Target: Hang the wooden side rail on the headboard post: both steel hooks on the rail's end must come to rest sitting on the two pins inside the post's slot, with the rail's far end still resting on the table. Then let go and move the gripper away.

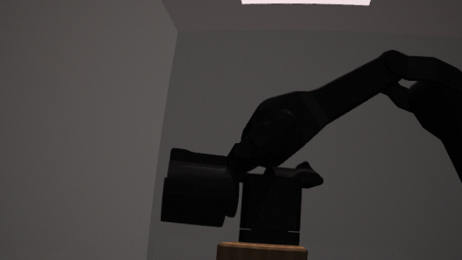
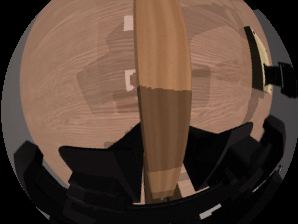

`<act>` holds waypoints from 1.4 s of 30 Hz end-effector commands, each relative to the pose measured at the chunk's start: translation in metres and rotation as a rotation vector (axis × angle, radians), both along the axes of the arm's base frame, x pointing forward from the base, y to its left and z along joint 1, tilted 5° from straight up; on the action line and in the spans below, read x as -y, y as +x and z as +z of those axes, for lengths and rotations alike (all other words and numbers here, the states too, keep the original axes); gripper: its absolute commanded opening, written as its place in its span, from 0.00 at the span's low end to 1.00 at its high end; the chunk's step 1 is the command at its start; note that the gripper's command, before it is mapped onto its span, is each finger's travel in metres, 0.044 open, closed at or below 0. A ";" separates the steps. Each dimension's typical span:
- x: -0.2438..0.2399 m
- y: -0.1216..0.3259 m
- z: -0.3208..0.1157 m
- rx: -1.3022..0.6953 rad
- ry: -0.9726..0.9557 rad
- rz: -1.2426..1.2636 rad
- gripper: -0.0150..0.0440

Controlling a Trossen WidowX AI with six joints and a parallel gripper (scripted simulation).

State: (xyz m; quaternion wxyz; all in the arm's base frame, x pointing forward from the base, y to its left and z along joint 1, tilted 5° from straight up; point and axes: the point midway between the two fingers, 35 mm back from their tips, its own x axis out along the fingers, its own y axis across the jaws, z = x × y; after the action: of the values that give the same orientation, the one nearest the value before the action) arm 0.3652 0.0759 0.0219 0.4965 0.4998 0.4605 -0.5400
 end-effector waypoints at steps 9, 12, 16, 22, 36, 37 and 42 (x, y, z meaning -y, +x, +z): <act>0.000 0.000 -0.001 0.000 0.000 0.000 0.30; 0.000 0.000 -0.001 0.000 0.000 0.000 0.43; 0.000 0.000 -0.001 0.000 0.000 0.000 0.61; 0.000 0.000 0.005 0.000 0.001 0.000 0.88; 0.003 0.000 0.040 0.001 0.004 -0.001 1.00; 0.009 -0.001 0.040 0.001 0.004 -0.001 1.00; 0.027 -0.003 0.041 0.001 0.002 -0.001 1.00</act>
State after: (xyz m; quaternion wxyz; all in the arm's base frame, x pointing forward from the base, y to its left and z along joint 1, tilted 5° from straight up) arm 0.3644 0.0584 0.0614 0.4947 0.5007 0.4597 -0.5415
